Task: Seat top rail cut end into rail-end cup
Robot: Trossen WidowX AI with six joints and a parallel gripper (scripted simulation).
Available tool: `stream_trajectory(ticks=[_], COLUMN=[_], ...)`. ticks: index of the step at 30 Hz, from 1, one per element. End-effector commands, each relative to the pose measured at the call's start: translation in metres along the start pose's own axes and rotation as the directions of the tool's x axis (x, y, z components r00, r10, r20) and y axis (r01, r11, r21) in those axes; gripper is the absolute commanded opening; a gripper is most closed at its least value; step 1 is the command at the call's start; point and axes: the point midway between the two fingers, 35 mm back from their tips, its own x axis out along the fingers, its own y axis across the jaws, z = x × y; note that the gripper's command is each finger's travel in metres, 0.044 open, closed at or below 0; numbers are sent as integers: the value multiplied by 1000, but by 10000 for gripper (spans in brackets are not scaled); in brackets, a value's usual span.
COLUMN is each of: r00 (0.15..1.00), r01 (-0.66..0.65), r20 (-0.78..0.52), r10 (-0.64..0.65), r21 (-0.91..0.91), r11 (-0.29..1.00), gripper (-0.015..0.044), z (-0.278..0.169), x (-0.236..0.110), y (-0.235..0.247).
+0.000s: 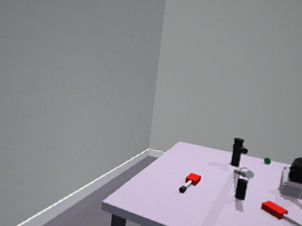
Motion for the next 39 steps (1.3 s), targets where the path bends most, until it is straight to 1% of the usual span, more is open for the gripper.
stream_trajectory(ticks=[1, 2, 4, 8, 10, 14, 20, 24, 29, 34, 39], r00=[1000, 1000, 998, 979, 966, 945, 884, 799, 684, 552, 417], r01=[-1, -5, -15, -108, -137, -150, -201, -217, -194, -127, -23], r20=[-4, -17, -64, -132, -151, -190, -212, -230, -227, -169, -78], r10=[1, 5, 24, 157, 209, 265, 417, 555, 693, 816, 905], r21=[9, 37, 137, 322, 385, 468, 632, 751, 859, 951, 995], r11=[1000, 999, 990, 941, 913, 871, 748, 624, 474, 283, 97], gripper=[426, 440, 440, 440, 440, 440, 440, 440, 440, 440, 440], z=[-1, -3, -12, -24, -27, -29, -27, -22, -11, 16, 52], x=[-1, -3, -11, -31, -40, -54, -87, -126, -175, -231, -288], y=[2, 7, 27, 88, 110, 136, 197, 246, 295, 344, 381])
